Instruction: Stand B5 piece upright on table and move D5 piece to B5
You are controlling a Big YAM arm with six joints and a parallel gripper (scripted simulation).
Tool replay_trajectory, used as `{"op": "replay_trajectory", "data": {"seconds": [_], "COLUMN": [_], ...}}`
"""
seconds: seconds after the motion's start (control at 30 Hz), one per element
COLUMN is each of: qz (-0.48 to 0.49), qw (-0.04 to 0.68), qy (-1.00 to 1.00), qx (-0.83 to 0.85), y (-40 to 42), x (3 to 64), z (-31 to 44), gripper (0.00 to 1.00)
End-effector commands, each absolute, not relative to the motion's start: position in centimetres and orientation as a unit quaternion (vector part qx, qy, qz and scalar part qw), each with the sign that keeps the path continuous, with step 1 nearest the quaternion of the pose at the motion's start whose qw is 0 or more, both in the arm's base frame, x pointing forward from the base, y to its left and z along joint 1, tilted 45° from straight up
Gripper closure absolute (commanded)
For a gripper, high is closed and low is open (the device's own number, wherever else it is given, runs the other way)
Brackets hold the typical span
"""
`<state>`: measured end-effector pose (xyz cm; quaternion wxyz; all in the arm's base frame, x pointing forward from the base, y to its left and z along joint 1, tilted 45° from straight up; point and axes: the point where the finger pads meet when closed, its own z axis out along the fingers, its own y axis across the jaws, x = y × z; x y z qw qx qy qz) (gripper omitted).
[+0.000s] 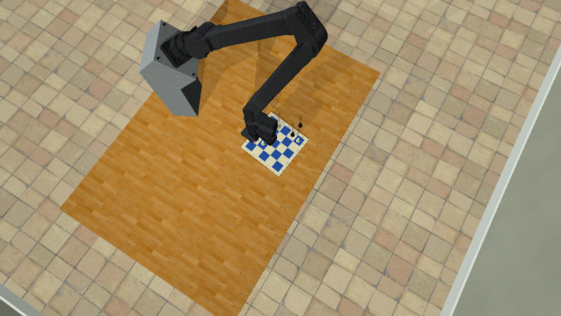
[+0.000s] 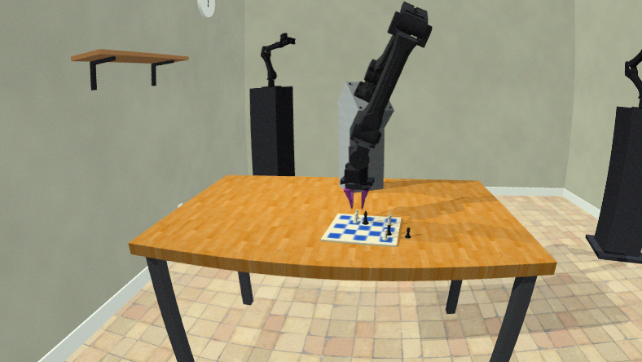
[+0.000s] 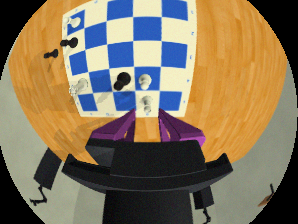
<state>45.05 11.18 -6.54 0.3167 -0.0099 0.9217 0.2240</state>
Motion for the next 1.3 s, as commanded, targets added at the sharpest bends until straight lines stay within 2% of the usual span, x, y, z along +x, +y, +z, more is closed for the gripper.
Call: {"op": "replay_trajectory", "data": {"seconds": [0.0, 0.37, 0.63, 0.67, 1.27], "qz": [0.218, 0.219, 0.218, 0.218, 0.219], "qw": [0.309, 0.311, 0.296, 0.299, 0.306], "qy": [0.926, 0.925, 0.930, 0.929, 0.927], "qx": [-0.010, -0.013, -0.010, -0.011, -0.012], "y": [10.0, 8.2, 8.1, 8.1, 8.1], "x": [43.2, 40.6, 39.8, 40.0, 40.4], "z": [-6.0, -2.5, -3.4, -3.3, -2.9], "gripper": [0.67, 0.67, 0.67, 0.00, 0.00]}}
